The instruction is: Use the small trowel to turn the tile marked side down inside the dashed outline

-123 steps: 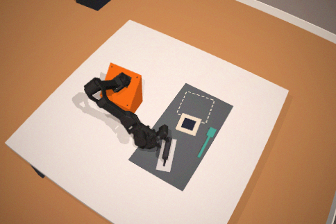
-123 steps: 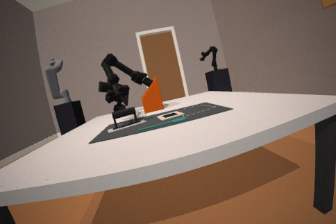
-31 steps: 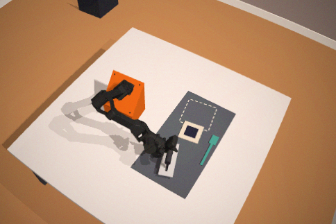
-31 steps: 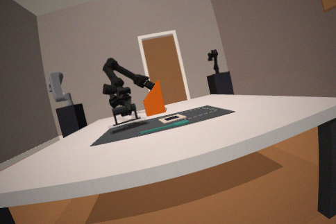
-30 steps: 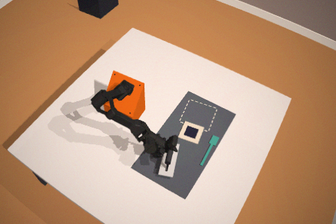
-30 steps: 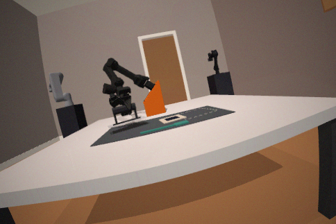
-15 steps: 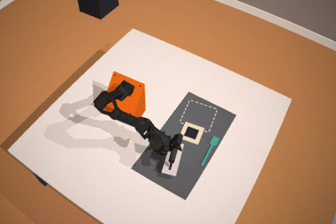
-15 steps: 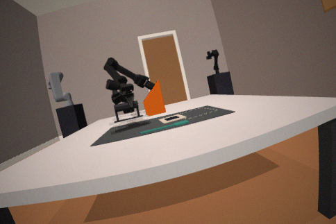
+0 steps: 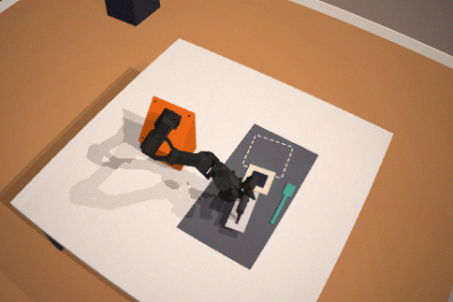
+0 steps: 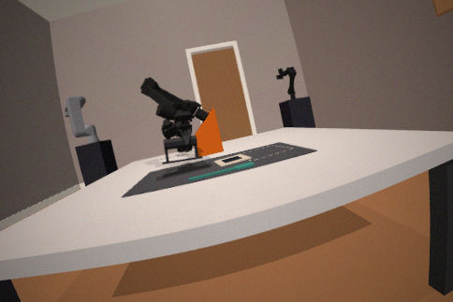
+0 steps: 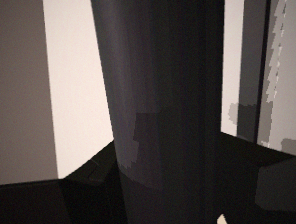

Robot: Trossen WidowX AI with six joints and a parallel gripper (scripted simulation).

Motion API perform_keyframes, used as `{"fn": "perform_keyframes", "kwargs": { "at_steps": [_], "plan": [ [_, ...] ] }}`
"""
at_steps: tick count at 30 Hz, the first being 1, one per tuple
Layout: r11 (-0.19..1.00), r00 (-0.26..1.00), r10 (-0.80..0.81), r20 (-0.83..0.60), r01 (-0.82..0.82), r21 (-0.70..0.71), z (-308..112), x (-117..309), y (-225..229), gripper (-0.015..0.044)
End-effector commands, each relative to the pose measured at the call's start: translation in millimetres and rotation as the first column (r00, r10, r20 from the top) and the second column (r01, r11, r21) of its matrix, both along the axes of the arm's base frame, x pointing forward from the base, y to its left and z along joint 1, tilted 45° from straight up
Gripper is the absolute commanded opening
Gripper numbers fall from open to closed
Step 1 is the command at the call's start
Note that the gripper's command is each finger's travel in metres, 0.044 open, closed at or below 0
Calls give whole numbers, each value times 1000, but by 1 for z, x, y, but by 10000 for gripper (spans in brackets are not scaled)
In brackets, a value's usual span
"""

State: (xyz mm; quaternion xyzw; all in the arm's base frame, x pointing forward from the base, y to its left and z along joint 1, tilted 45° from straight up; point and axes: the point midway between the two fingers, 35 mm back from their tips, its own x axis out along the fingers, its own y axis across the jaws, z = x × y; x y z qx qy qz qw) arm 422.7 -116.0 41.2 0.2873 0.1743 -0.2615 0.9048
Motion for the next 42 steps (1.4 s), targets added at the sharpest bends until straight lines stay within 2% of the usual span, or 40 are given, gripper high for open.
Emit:
{"fn": "perform_keyframes", "kwargs": {
  "at_steps": [1, 29, 42],
  "plan": [
    [1000, 1000, -4, 30, 4, -5, -2, 4, 9, 0],
    [1000, 1000, -4, 29, 4, -6, -31, 10, -17, 0],
    [1000, 1000, -4, 28, 4, -5, -44, 9, -6, 0]
  ]
}}
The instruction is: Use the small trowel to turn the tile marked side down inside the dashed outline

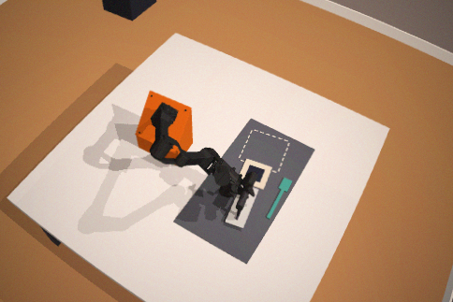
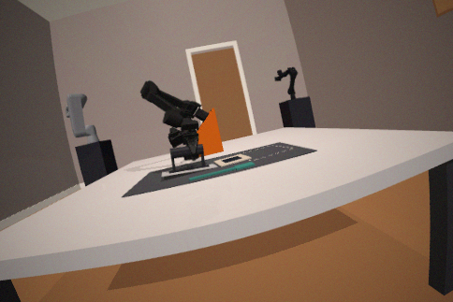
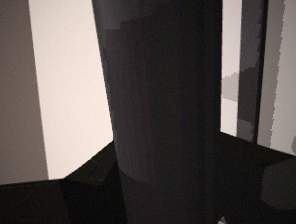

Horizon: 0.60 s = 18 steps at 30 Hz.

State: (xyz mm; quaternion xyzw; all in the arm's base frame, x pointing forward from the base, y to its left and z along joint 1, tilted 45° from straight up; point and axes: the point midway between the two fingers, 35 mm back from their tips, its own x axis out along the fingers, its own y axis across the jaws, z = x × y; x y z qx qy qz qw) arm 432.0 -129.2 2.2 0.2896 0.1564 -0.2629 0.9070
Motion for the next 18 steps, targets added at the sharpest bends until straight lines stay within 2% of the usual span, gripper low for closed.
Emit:
{"fn": "perform_keyframes", "kwargs": {
  "at_steps": [1, 18],
  "plan": [
    [1000, 1000, 9, -5, -9, 2, -7, -1, 8, 0],
    [1000, 1000, 9, -6, -9, 3, -27, -5, 28, 0]
  ]
}}
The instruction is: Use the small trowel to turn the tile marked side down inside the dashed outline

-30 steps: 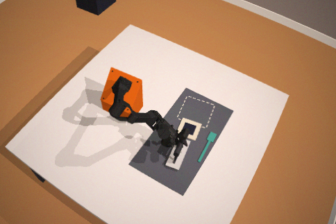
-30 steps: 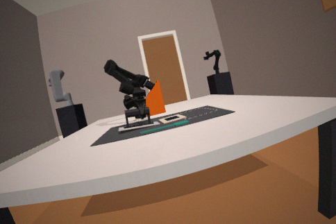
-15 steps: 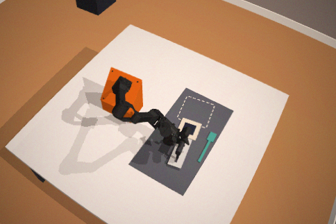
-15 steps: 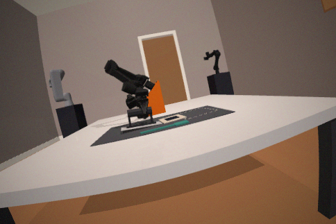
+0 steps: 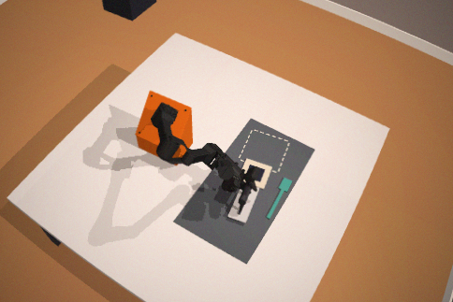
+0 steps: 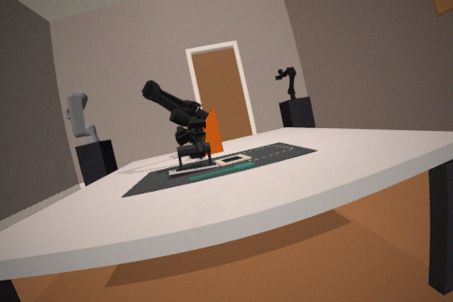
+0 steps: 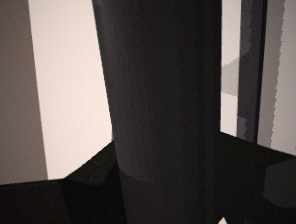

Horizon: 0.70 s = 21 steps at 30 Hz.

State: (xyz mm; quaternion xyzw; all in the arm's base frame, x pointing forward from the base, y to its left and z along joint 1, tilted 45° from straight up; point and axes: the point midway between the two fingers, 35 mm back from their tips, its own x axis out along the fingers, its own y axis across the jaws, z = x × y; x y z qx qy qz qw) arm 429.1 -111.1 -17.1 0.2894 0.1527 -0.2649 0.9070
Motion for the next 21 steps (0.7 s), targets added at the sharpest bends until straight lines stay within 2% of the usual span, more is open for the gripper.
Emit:
{"fn": "perform_keyframes", "kwargs": {
  "at_steps": [1, 12, 21],
  "plan": [
    [1000, 1000, 14, -11, -14, 6, -8, -3, 11, 0],
    [1000, 1000, 14, -11, -14, 8, -14, -5, 17, 0],
    [996, 1000, 12, -23, -10, 93, -1, -5, 29, 0]
  ]
}}
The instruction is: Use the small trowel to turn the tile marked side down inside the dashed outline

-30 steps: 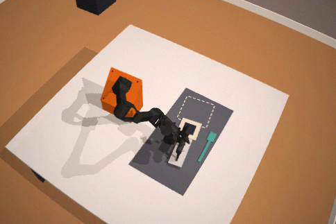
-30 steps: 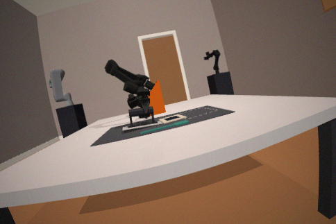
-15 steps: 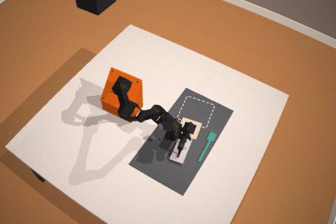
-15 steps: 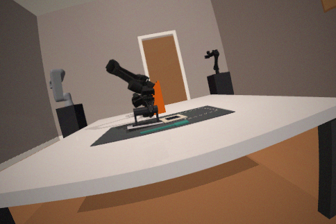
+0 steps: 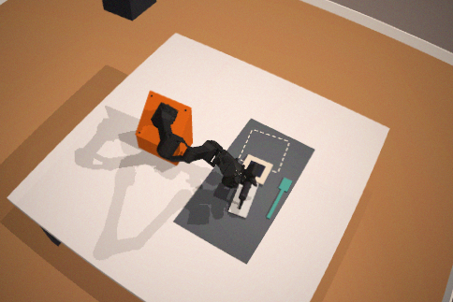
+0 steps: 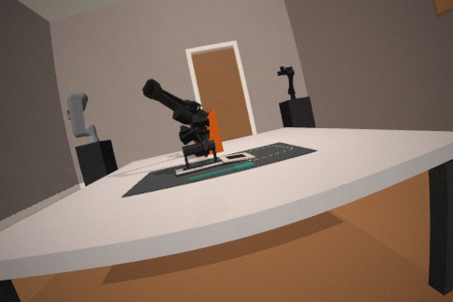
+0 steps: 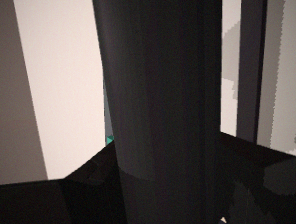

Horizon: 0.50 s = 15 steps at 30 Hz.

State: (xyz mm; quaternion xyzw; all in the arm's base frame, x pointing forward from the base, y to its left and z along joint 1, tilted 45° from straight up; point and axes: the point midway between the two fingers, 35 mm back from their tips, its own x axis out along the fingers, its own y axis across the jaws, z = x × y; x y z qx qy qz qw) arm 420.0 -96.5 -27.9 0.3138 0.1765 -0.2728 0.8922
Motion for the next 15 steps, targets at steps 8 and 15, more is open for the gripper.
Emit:
{"fn": "perform_keyframes", "kwargs": {
  "at_steps": [8, 15],
  "plan": [
    [999, 1000, 24, 16, -24, 48, 18, 0, 39, 0],
    [998, 1000, 24, 16, -24, 50, 16, -4, 64, 0]
  ]
}}
